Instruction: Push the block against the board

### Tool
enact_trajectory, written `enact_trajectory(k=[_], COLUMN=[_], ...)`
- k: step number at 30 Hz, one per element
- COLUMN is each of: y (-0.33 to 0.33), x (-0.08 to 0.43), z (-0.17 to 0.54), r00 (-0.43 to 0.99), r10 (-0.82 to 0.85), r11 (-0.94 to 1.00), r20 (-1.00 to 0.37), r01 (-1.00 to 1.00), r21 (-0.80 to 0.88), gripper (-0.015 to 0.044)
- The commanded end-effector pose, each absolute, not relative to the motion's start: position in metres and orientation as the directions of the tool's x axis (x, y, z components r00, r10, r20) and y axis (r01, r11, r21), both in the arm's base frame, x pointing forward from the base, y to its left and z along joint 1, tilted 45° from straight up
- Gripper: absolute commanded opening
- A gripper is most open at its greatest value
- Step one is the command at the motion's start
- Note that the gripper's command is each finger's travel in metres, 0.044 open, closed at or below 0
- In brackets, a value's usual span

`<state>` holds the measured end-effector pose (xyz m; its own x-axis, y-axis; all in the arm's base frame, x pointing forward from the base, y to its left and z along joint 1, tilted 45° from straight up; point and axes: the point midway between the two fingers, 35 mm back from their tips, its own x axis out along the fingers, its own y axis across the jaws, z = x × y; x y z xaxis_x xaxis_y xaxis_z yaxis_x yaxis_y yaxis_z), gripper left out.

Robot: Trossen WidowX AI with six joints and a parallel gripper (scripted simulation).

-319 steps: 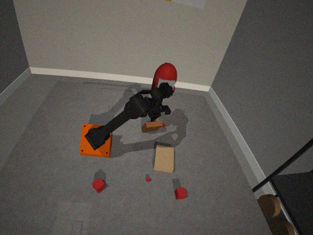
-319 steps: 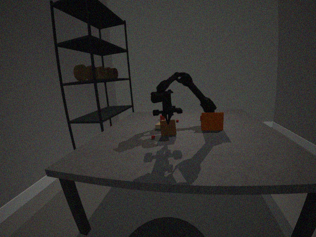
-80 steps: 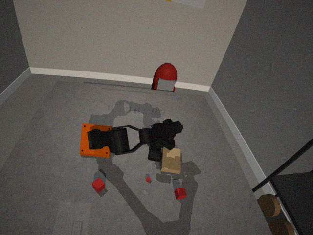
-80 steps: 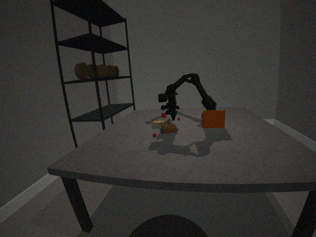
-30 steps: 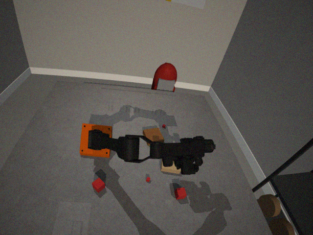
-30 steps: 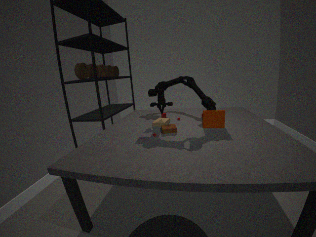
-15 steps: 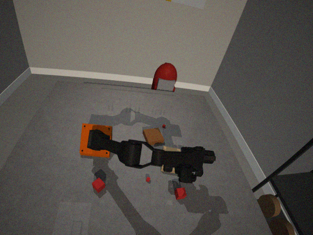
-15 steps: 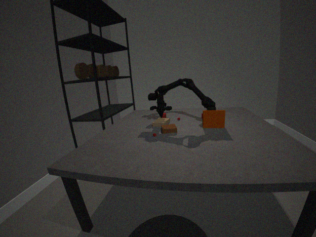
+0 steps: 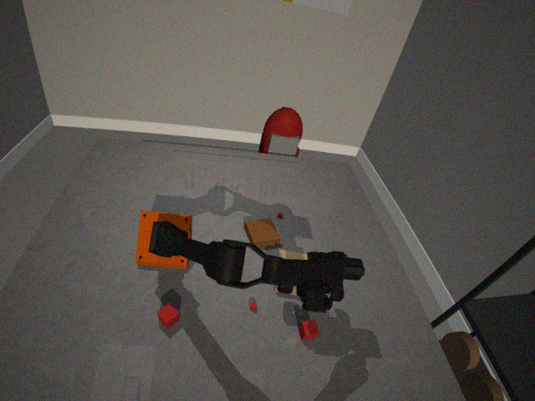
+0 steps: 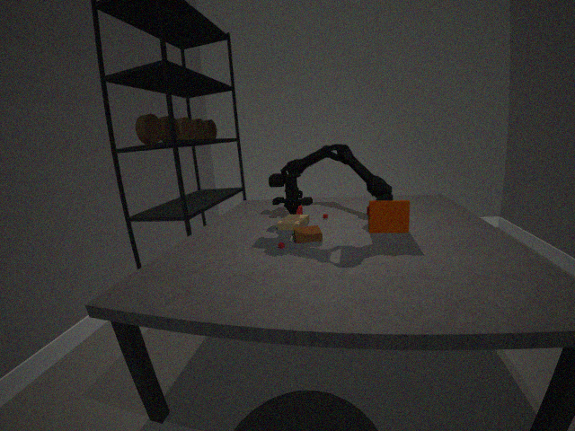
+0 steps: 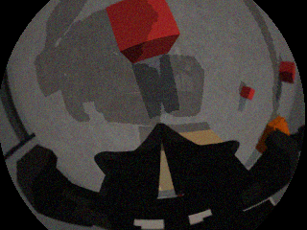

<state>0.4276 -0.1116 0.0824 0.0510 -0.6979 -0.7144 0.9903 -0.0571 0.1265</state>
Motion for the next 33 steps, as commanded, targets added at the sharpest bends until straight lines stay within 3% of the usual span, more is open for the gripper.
enact_trajectory(k=[1, 33], y=[-0.106, -0.068], x=[0.43, 0.437], z=[0.077, 0.041], r00=[0.054, 0.054], r10=[-0.699, -0.696], r11=[-0.055, -0.056], r20=[-0.713, -0.716], r01=[0.99, 0.99], r21=[0.129, 0.129], gripper=[0.0, 0.0])
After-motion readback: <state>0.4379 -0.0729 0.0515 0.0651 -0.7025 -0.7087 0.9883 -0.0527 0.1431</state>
